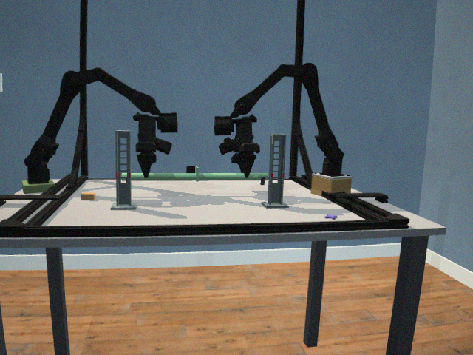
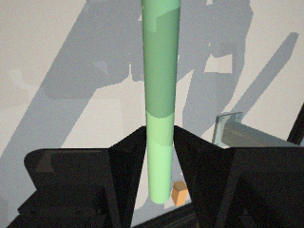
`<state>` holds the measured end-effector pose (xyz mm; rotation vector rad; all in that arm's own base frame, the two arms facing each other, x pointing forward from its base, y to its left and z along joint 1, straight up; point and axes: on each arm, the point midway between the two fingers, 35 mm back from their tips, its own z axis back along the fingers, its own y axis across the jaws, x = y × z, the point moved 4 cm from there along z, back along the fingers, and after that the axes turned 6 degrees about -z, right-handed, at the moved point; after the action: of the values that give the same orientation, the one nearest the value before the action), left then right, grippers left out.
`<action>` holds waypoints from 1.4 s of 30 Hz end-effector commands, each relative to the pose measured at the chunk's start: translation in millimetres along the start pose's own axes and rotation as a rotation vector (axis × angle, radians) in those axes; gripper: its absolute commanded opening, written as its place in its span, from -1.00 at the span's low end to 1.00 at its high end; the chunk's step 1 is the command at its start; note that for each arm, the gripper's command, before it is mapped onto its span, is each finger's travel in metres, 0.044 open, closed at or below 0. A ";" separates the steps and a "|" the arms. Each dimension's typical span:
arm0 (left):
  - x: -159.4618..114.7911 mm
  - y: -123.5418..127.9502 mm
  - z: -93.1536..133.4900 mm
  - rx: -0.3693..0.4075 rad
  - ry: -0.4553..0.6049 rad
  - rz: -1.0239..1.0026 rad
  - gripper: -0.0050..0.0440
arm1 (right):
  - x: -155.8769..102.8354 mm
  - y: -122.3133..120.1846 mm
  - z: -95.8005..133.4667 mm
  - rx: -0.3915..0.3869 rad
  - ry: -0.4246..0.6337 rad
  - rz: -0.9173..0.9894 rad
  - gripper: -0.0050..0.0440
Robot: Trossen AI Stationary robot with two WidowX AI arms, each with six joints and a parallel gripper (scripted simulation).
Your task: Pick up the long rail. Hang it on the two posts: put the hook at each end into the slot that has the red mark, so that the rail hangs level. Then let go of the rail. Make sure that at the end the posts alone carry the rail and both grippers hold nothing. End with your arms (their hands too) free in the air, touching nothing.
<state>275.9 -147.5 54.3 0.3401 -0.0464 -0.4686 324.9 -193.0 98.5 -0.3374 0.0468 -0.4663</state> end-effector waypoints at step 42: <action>0.1 -30.2 -29.3 0.264 -0.056 0.042 -0.80 | 1.6 19.7 0.1 -0.264 0.054 0.040 -0.80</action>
<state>268.1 -165.0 22.9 0.5828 -0.1503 -0.4404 333.4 -175.2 90.9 -0.5812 0.1483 -0.4381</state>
